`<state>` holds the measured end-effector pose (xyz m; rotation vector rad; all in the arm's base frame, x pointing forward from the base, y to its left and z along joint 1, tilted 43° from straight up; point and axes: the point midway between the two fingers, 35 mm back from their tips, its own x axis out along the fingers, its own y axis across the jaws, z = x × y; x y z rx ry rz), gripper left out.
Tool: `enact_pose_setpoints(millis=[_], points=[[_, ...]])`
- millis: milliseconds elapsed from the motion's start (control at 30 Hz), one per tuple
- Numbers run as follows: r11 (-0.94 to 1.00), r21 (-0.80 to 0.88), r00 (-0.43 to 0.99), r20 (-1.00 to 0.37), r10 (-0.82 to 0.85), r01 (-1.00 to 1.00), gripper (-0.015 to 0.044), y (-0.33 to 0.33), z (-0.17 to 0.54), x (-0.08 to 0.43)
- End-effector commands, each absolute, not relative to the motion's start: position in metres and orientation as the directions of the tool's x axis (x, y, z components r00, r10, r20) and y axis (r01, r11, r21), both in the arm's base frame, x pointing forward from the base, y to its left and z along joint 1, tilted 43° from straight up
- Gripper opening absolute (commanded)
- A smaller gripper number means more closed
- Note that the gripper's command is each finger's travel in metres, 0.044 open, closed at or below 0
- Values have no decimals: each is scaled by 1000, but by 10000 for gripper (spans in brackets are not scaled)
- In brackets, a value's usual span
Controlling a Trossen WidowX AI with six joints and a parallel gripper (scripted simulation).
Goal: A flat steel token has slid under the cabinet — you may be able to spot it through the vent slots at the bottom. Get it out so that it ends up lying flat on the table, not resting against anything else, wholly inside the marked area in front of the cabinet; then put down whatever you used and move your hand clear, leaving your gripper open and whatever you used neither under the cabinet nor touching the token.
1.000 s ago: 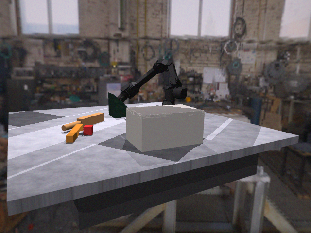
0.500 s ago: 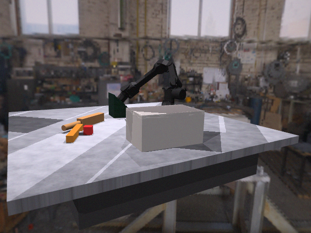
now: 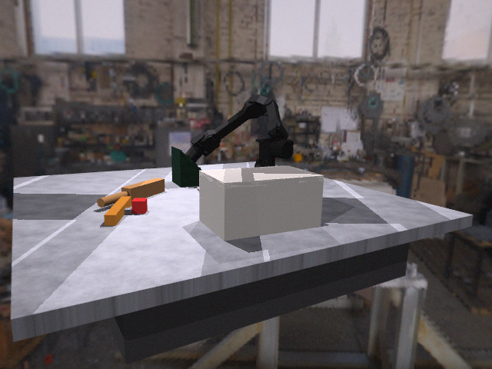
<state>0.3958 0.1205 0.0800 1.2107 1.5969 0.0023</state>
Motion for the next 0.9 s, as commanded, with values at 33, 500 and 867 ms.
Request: enact_pose_setpoints(millis=[33, 500, 867], points=[[482, 552, 102, -723, 684, 680, 0, 116, 77, 401], [483, 552, 102, -723, 683, 680, 0, 111, 69, 393], [483, 551, 101, -723, 683, 681, 0, 108, 65, 388]])
